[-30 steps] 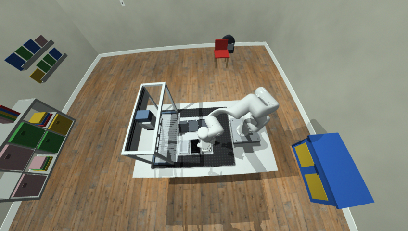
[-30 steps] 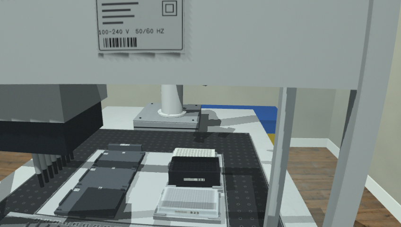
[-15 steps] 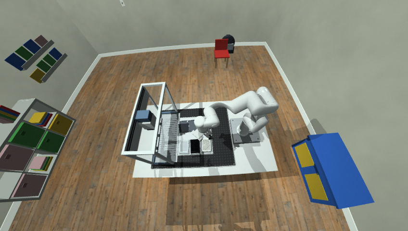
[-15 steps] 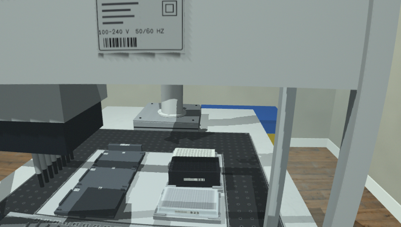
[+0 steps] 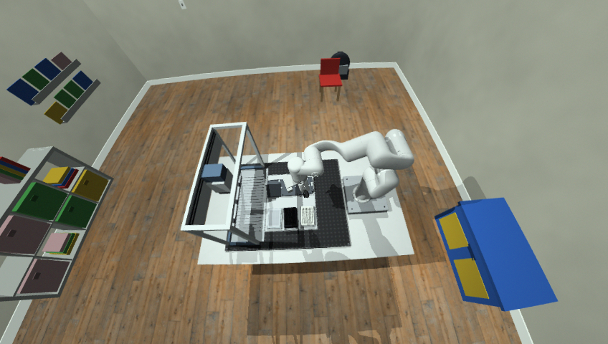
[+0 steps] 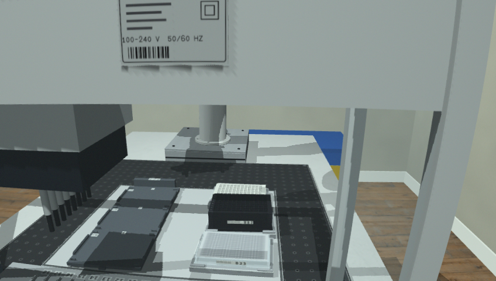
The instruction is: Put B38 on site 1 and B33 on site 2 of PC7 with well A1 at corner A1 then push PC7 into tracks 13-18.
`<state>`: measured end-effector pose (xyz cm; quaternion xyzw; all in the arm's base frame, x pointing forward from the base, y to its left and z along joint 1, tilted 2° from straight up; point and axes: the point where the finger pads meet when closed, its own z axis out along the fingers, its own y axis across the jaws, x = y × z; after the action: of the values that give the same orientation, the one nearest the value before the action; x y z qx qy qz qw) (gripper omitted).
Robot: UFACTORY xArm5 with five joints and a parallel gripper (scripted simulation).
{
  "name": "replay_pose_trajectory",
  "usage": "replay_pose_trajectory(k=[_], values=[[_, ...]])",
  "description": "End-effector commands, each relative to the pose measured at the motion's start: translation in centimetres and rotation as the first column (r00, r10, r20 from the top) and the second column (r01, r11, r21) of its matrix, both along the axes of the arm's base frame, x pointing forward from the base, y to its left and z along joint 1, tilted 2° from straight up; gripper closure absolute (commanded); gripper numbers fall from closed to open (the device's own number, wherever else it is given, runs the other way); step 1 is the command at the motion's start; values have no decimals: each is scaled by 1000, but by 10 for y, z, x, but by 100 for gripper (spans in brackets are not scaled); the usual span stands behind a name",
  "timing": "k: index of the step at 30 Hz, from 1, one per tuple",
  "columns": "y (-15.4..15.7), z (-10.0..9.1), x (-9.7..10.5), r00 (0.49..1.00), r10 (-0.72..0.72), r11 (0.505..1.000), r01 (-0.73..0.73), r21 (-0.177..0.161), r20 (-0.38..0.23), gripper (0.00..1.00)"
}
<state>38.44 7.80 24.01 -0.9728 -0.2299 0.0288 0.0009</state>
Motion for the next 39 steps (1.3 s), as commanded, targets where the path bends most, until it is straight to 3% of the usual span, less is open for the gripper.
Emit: replay_pose_trajectory(k=[1,10,15,17,24,32,34,39], values=[[-9,2,4,998,-57,998,57,1,11,0],[-53,8,13,949,-312,950,312,6,43,0],[-38,-3,30,988,-150,989,150,9,47,0],[-38,-3,30,988,-150,989,150,9,47,0],[-17,-20,53,995,82,997,-83,11,54,0],[7,-38,79,938,341,940,-342,12,62,0],[7,-38,79,938,341,940,-342,12,62,0],[22,-49,96,868,492,870,-493,12,67,0]])
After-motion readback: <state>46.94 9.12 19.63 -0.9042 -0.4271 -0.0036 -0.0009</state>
